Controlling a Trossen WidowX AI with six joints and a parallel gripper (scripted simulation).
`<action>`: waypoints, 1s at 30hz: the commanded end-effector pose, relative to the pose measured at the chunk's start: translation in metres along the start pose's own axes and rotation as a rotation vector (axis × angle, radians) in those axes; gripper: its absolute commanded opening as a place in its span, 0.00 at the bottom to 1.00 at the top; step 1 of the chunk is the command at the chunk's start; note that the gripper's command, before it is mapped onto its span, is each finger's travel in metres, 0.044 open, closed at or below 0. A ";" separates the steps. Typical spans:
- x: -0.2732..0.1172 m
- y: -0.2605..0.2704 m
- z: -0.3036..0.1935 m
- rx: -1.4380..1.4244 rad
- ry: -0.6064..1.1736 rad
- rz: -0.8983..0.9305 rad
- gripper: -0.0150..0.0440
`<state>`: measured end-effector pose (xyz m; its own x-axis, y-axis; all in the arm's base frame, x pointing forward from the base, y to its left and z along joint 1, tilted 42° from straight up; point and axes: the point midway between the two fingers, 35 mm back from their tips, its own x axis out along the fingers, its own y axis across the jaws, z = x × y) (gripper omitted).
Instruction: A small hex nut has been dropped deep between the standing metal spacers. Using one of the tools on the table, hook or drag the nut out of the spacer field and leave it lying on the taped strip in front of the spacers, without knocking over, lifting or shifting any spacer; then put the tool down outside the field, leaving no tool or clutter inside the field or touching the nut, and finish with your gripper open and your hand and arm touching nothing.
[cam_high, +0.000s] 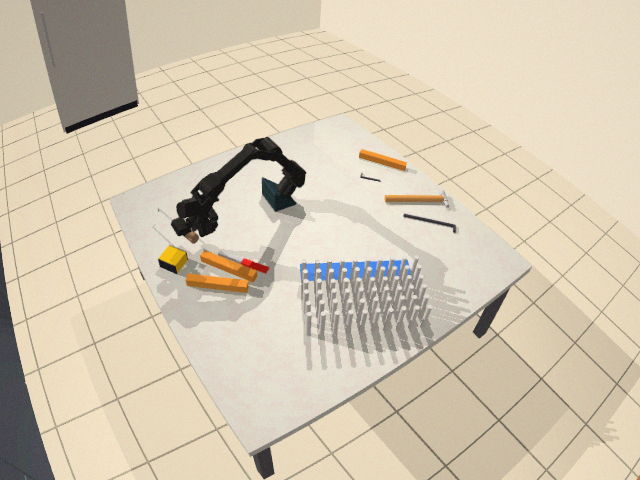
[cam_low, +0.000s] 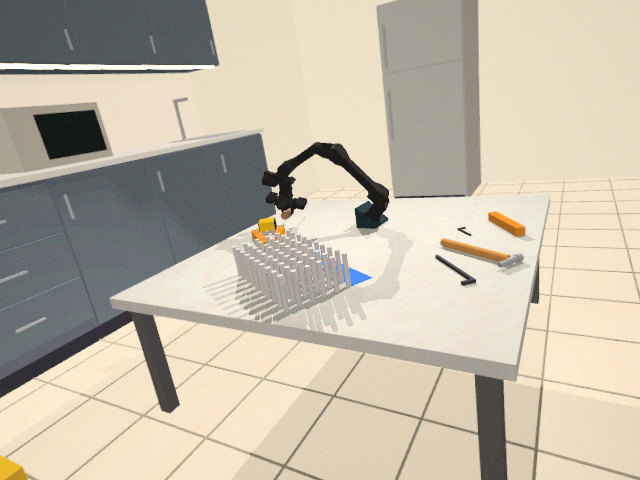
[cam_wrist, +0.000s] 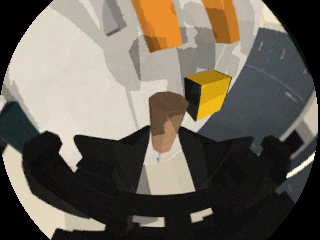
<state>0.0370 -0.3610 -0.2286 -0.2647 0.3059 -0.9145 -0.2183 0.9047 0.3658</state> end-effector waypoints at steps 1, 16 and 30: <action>0.002 0.001 0.001 0.004 0.000 -0.002 0.25; 0.011 0.005 0.005 0.004 0.000 -0.002 0.25; 0.019 0.010 0.009 0.004 0.000 -0.002 0.25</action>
<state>0.0376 -0.3446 -0.2423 -0.2644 0.3065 -0.9144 -0.2184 0.9045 0.3663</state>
